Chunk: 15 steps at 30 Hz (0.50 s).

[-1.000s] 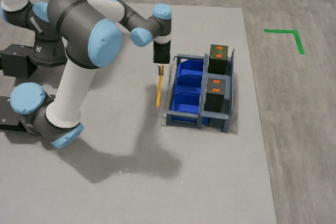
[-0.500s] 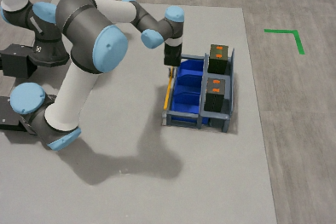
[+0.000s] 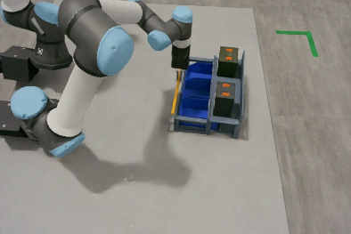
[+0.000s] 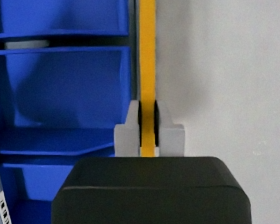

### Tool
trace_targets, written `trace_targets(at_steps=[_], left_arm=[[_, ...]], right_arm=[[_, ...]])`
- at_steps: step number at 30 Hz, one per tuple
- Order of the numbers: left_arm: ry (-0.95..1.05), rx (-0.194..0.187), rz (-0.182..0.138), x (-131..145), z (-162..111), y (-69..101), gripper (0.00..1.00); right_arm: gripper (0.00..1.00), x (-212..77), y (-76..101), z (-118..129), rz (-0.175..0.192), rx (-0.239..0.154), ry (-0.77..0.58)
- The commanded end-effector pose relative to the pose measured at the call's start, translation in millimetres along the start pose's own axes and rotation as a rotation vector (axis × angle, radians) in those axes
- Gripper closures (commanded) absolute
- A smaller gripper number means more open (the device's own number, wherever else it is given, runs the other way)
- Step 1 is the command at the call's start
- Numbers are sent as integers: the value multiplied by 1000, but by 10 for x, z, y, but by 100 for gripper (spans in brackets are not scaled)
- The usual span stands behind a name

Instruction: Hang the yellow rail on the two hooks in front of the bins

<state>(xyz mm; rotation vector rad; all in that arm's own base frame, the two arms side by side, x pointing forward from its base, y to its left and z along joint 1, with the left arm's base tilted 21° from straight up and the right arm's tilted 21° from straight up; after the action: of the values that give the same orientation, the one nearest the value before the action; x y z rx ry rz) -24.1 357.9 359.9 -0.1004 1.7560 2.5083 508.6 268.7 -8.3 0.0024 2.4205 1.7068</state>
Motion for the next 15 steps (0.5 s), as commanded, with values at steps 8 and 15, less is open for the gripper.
trace_targets(at_steps=[8, 15], left_arm=[[1, -2, 0, 7, -4, 2, 0], [1, -2, 0, 7, -4, 2, 0]], right_arm=[[100, -15, 5, 6, -2, -2, 0], [100, -14, 2, 2, -2, -1, 0]])
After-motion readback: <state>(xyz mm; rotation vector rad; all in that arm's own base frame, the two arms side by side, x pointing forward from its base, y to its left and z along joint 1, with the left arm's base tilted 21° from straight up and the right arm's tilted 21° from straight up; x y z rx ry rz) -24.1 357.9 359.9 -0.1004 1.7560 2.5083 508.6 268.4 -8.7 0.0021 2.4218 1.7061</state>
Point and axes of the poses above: on each arm, the point where the finger pads meet when closed, its own y axis back along the fingers, its own x axis across the jaws, z = x × y, the point moved 4 cm from there along y, back along the fingers, and after that the axes turned 2 degrees about -y, right-handed, at the moved point
